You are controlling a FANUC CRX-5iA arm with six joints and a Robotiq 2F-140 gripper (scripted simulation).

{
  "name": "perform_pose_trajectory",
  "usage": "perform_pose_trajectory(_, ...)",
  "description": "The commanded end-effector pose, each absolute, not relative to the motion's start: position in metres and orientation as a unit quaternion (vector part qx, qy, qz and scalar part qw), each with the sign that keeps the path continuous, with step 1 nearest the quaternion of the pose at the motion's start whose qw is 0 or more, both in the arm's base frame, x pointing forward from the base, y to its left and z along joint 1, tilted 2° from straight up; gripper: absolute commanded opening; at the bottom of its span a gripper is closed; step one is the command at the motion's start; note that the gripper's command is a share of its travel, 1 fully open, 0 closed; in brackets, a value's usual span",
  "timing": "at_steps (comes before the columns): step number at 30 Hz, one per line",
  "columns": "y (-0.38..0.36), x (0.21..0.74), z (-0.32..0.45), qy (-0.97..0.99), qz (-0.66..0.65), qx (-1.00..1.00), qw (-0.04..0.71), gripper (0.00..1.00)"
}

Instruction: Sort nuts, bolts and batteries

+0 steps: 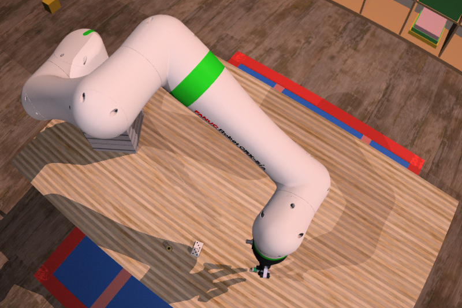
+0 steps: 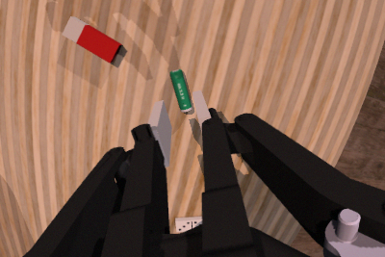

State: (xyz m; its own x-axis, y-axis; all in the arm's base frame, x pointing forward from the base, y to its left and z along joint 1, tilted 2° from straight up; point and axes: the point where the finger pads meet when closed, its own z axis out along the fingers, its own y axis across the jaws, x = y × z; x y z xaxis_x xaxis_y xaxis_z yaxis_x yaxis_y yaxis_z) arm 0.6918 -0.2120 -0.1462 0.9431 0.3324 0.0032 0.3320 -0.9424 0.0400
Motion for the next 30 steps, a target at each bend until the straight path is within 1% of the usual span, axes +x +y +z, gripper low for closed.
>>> perform_pose_trajectory(1, -0.212, 0.692, -0.149, 0.169, 0.005, 0.985, 0.02, 0.26)
perform_pose_trajectory(15, -0.214, 0.693, -0.205, 0.169, 0.005, 0.985, 0.02, 0.26)
perform_pose_trajectory(30, -0.215, 0.693, -0.219, 0.169, 0.005, 0.985, 0.02, 0.26)
